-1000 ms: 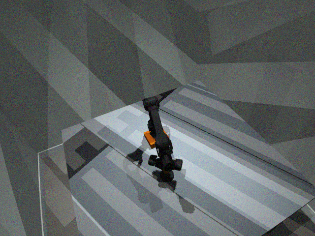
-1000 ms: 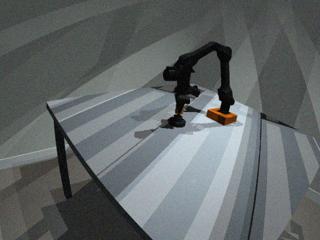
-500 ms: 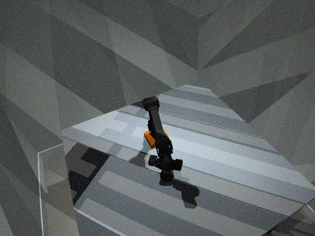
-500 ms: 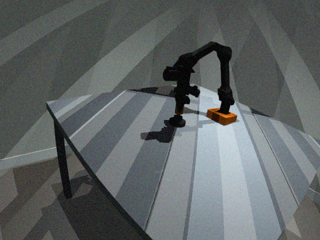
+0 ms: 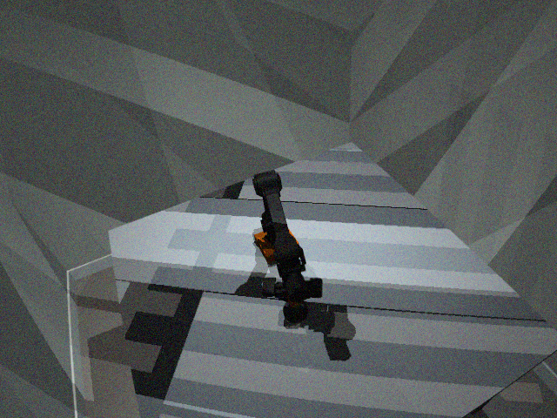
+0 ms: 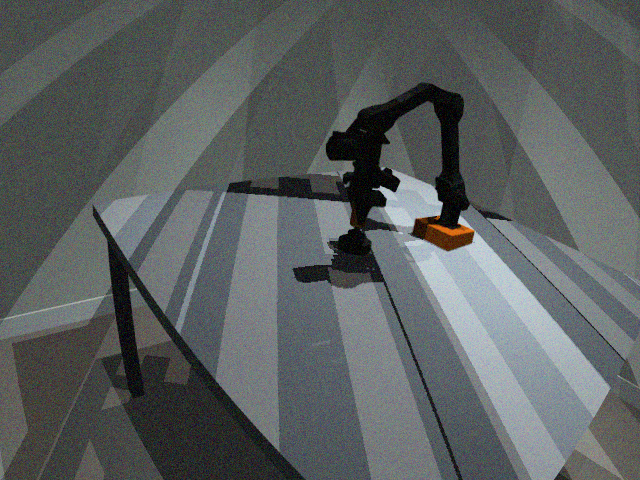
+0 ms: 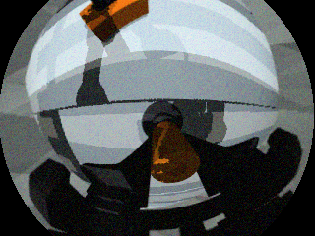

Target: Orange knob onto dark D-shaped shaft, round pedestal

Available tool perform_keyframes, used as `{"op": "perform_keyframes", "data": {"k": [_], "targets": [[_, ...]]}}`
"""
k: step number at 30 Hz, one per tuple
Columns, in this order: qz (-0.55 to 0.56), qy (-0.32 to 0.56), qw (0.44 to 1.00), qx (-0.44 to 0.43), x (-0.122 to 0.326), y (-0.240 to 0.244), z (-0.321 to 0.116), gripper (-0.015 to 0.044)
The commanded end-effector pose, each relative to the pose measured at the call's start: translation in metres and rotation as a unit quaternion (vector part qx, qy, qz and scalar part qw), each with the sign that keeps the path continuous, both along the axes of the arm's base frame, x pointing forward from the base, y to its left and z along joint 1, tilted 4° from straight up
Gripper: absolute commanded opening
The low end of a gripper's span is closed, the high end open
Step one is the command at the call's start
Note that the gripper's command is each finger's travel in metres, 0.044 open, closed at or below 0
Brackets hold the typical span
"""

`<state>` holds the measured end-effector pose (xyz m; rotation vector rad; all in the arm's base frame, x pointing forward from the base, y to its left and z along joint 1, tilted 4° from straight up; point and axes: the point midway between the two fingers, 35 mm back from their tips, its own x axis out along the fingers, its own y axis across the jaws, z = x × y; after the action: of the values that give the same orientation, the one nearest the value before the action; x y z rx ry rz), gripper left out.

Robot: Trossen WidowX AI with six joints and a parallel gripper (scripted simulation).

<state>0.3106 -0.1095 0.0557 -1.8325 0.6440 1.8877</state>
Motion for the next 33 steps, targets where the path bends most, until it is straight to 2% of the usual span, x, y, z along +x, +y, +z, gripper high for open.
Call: {"op": "perform_keyframes", "data": {"k": [1, 33], "targets": [[0.018, 0.0, 1.0, 0.0, 0.001, 0.0, -0.001, 0.0], [0.017, 0.0, 1.0, -0.001, -0.001, -0.001, -0.018, 0.0]]}}
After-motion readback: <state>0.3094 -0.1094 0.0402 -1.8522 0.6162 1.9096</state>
